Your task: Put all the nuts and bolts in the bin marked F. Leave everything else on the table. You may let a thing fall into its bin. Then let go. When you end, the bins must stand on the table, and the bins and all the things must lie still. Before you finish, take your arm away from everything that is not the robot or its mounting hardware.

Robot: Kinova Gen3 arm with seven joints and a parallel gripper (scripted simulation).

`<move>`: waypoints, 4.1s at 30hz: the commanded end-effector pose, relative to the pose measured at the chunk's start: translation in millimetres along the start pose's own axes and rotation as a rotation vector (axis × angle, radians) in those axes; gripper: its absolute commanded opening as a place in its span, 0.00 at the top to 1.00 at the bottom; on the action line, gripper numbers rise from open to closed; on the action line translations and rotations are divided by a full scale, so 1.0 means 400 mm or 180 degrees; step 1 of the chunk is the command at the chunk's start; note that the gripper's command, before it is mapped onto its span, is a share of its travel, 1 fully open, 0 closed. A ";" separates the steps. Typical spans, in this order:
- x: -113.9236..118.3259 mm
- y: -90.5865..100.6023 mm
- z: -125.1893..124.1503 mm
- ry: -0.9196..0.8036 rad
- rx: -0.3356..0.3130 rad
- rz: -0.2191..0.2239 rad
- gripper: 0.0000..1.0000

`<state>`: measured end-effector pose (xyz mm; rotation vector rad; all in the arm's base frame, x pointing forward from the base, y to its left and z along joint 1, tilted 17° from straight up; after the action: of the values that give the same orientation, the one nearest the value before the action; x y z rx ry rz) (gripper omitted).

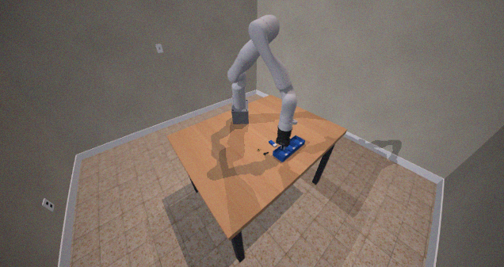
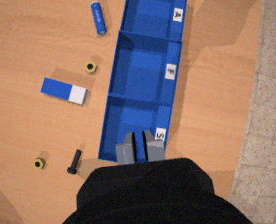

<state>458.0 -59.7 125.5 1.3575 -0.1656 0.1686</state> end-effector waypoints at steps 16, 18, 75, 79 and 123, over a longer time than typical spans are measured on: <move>-0.005 -0.006 -0.012 -0.2355 -0.0016 0.0004 0.69; -0.005 -0.006 -0.012 -0.2673 -0.0015 0.0004 0.69; -0.006 -0.137 -0.012 -0.5513 -0.0013 0.0011 0.69; -0.006 -0.137 -0.012 -0.5513 -0.0013 0.0011 0.69; -0.006 -0.127 -0.012 -0.5513 -0.0013 0.0011 0.69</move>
<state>466.3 -66.4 72.1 1.1454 -1.5817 -1.0576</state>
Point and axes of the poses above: the point where the finger pads meet when closed, its own y axis back along the fingers, its own x axis across the jaws, z = x × y, the point moved 9 cm from there along y, back along the fingers, and after that the axes turned 12 degrees about -y, right-handed, at the moved point
